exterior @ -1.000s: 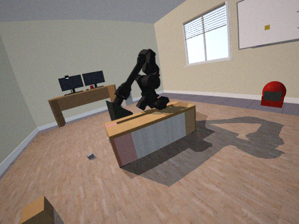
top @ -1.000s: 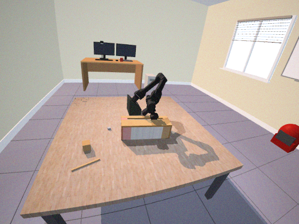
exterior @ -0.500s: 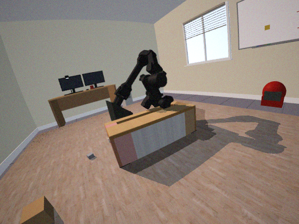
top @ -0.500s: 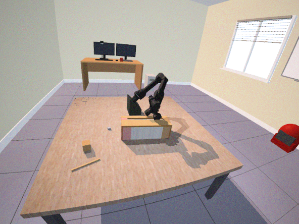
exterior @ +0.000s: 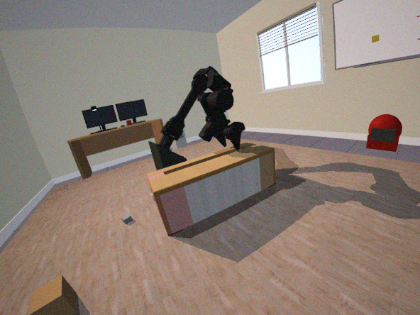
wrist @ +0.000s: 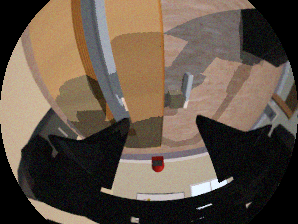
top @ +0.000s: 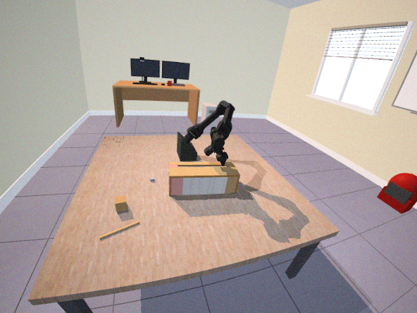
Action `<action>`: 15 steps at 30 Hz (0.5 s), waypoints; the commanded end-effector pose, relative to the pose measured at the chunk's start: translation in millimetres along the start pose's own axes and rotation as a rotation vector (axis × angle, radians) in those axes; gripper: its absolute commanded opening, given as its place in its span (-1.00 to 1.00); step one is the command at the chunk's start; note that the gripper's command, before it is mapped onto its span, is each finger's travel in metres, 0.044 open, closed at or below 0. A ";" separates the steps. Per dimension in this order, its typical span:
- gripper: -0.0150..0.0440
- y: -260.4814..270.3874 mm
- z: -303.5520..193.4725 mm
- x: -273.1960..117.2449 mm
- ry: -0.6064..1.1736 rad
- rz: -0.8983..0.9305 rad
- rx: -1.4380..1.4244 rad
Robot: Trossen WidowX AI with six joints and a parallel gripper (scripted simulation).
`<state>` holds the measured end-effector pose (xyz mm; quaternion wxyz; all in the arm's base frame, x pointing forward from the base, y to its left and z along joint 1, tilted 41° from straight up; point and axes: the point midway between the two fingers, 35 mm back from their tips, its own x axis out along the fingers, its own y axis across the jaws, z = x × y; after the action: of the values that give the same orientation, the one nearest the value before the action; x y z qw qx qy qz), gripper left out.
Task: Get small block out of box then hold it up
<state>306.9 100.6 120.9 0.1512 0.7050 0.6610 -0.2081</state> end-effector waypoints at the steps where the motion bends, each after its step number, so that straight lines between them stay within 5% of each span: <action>1: 0.86 -0.4 -7.1 -24.6 -0.004 0.005 -0.006; 5: 0.86 2.1 -5.5 -21.3 0.003 0.017 -0.003; 7: 0.69 1.2 -6.5 -21.1 -0.008 0.019 -0.084; 10: 0.47 -2.5 -11.0 -20.4 -0.053 0.020 -0.425; 15: 0.47 -8.3 -18.8 -19.9 -0.137 -0.002 -1.026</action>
<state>305.5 89.0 145.3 0.3662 0.6360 0.6784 -0.0359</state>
